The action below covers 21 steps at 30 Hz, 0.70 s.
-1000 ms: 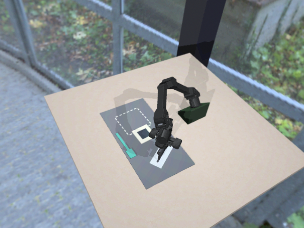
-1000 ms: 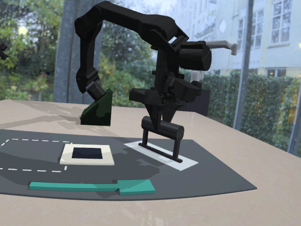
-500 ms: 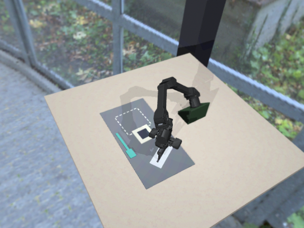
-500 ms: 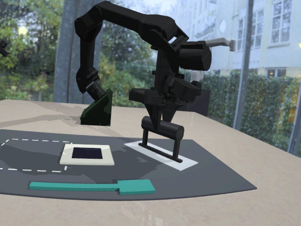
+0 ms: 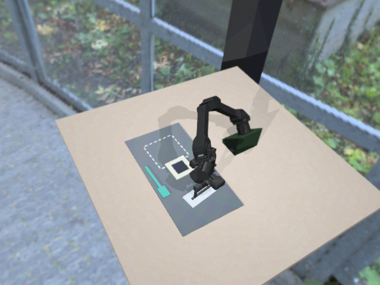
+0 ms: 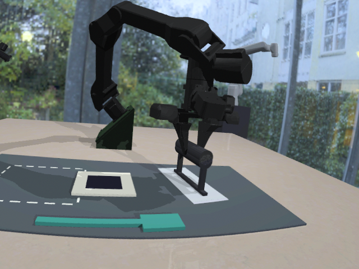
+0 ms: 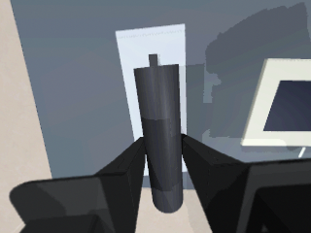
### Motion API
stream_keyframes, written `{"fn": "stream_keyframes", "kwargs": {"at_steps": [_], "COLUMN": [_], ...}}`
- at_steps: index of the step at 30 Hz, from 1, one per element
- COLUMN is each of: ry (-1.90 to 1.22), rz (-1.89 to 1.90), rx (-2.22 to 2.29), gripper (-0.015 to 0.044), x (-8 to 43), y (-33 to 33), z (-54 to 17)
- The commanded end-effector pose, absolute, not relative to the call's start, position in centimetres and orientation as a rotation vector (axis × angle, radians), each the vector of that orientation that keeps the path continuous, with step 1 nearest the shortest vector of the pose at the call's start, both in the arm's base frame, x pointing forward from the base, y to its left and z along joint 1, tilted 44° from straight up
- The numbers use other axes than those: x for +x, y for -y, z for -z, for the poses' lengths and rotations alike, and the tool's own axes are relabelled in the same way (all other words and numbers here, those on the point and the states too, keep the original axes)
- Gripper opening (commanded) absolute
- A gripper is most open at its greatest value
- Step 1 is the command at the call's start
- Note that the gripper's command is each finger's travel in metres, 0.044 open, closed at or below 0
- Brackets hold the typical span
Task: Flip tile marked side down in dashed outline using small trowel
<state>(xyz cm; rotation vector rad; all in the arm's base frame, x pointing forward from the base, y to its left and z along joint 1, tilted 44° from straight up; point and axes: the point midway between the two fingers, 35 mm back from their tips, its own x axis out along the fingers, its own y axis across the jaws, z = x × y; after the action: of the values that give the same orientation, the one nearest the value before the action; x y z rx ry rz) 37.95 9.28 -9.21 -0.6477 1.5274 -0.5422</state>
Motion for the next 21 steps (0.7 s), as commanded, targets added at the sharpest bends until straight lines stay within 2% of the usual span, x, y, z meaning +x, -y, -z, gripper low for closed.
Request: {"fn": "stream_keyframes", "kwargs": {"at_steps": [1,21], "ry": [-1.474,-1.198], "rz": [0.649,1.039], "rx": [-0.535,-0.068], "gripper": [0.0130,0.0130], "x": [38.00,38.00], "y": [-9.03,-9.03], "z": [9.26,9.26]}}
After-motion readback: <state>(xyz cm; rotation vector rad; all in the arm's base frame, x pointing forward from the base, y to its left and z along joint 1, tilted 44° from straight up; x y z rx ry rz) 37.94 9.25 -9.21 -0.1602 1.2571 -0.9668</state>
